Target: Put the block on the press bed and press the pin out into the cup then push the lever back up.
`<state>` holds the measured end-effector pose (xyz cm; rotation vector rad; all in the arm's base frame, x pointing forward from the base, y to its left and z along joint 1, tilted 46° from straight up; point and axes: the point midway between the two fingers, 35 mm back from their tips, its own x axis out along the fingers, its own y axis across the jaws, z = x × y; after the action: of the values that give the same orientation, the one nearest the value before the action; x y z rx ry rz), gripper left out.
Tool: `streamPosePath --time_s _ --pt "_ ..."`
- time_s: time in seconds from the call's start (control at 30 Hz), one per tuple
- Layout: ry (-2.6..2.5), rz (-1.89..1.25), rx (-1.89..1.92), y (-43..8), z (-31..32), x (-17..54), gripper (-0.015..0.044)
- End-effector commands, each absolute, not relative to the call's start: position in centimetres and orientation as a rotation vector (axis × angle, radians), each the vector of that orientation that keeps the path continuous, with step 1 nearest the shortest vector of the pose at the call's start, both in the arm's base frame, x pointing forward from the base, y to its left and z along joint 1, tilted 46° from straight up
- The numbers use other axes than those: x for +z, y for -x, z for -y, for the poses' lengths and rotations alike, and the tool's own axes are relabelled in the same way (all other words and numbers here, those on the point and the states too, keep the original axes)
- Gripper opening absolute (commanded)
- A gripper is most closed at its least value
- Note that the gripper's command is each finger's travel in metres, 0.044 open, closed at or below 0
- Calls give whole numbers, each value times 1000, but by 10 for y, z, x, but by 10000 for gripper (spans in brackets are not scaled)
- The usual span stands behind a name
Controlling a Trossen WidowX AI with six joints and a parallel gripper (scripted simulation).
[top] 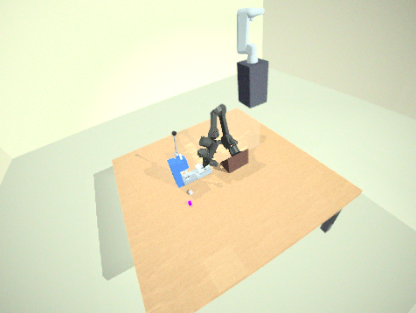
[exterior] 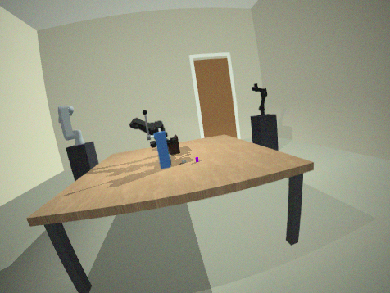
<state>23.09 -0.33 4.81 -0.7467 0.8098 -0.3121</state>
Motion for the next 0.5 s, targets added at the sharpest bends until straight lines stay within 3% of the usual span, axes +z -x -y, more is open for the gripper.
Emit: streamPosePath --time_s 0.0,0.47 --pt "754 -794 -300 -236 4 47 30" --pt "762 -714 -268 -257 4 47 30"
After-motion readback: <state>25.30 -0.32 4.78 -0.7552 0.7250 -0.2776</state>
